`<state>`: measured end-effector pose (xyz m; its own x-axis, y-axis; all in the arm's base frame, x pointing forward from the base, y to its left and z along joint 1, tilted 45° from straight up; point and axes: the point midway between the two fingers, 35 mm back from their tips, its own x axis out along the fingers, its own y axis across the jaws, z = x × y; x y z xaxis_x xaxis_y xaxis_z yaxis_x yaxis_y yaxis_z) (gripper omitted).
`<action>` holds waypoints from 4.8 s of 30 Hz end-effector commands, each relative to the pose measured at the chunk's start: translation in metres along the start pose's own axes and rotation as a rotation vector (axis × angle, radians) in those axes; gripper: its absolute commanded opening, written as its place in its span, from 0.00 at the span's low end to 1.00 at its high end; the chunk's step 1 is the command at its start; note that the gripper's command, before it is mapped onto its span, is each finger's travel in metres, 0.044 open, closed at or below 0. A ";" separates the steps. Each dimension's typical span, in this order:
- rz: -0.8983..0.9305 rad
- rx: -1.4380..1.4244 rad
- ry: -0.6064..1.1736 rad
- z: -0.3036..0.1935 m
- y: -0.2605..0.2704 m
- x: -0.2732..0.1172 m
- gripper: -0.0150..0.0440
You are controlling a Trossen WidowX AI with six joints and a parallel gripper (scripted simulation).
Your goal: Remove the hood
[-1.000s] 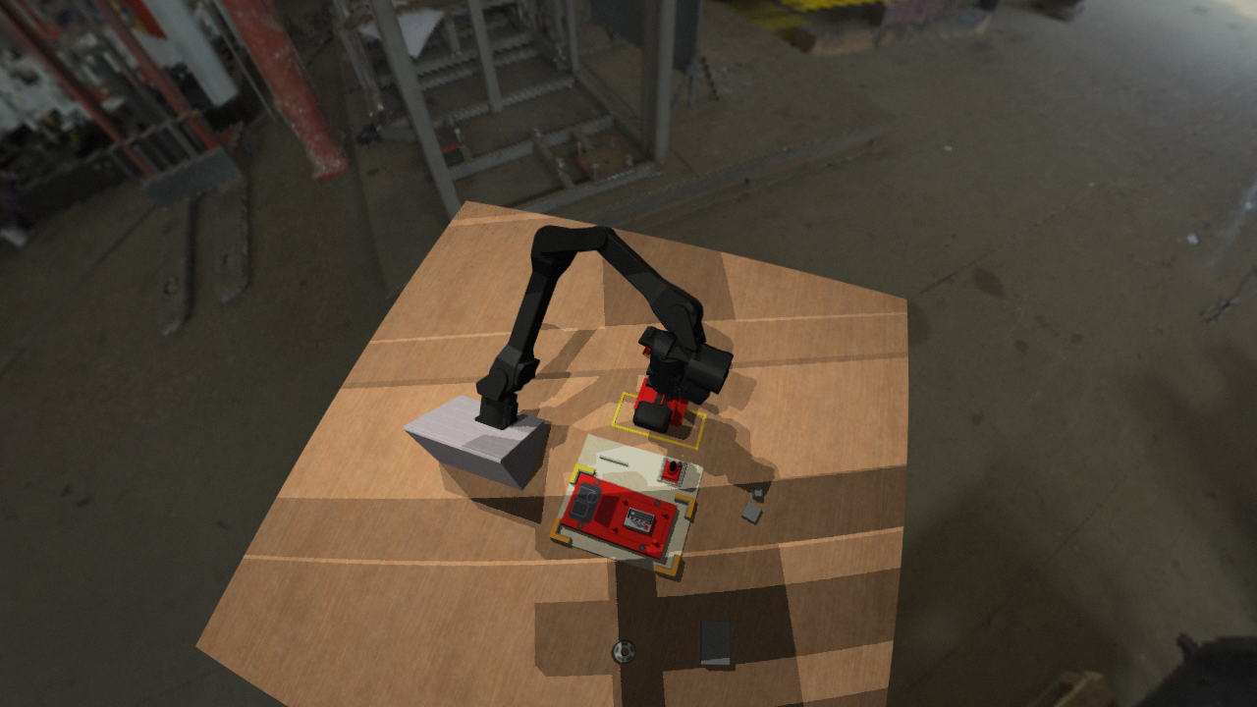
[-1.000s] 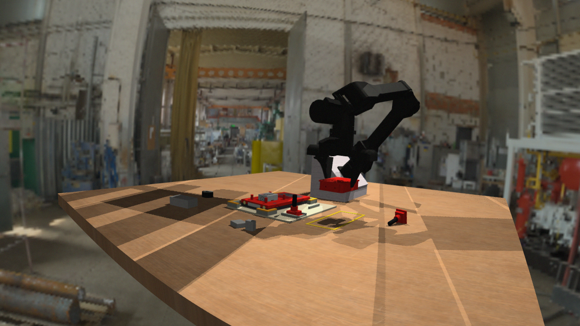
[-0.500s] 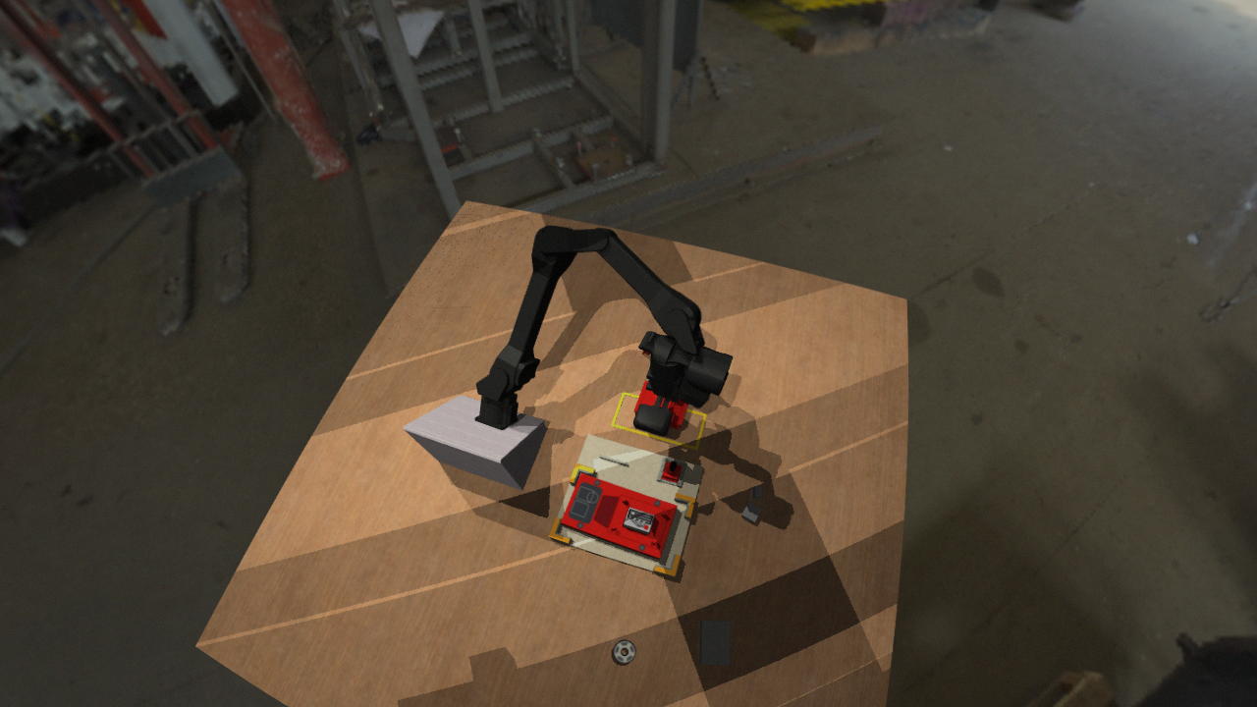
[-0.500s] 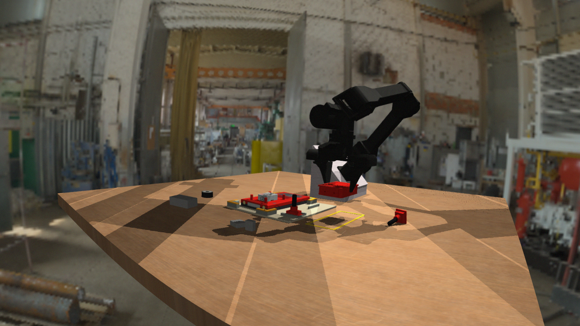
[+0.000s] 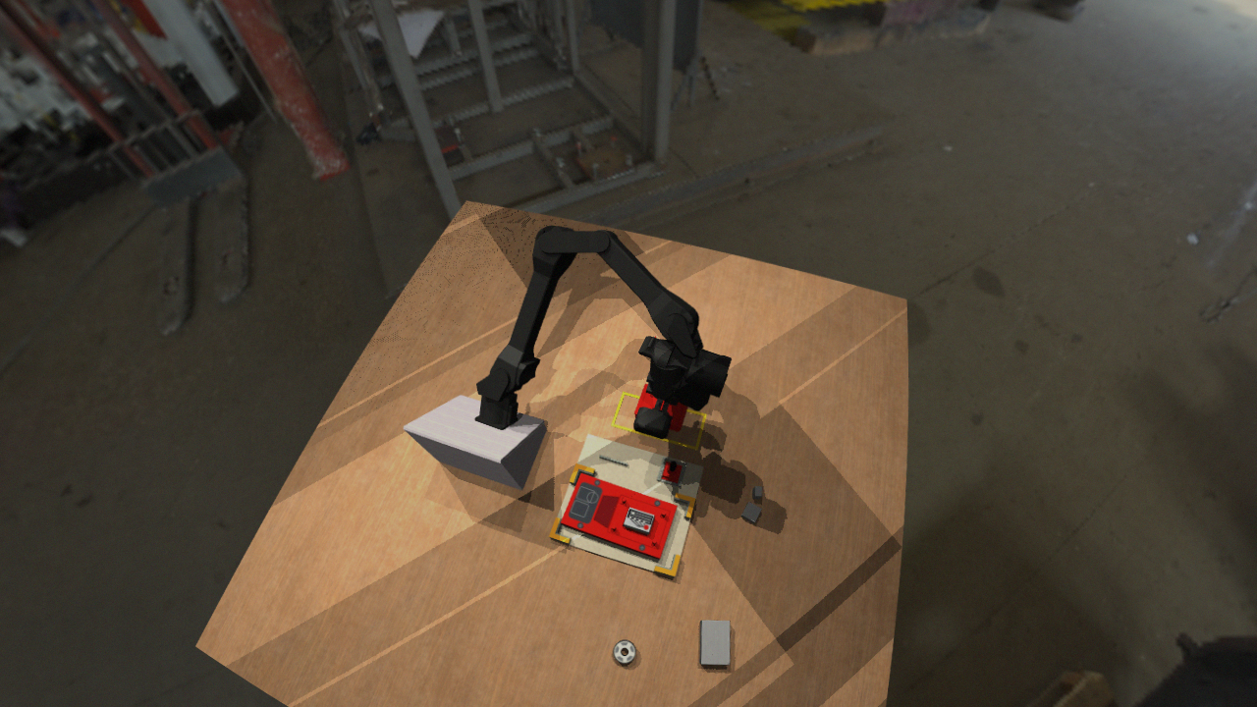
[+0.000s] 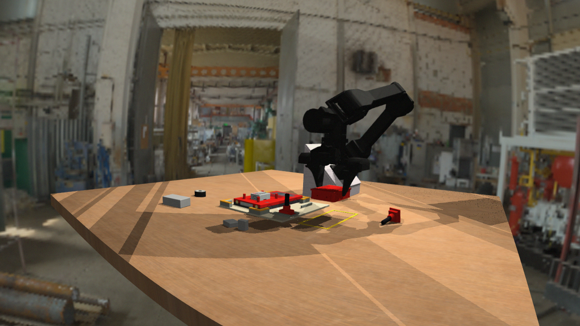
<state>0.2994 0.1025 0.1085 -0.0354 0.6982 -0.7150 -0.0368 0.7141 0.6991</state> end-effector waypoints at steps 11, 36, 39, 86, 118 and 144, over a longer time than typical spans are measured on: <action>0.007 0.004 0.003 -0.001 0.001 0.013 0.25; 0.011 0.004 0.004 -0.003 0.002 0.034 0.25; 0.012 0.004 0.004 -0.004 0.002 0.037 0.25; 0.013 0.004 0.004 -0.004 0.003 0.057 0.25; 0.014 0.002 0.004 -0.003 0.000 -0.018 1.00; 0.014 0.002 0.004 -0.003 0.000 -0.018 1.00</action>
<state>0.2972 0.0898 0.1211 -0.0384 0.7066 -0.7066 -0.0324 0.7059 0.7076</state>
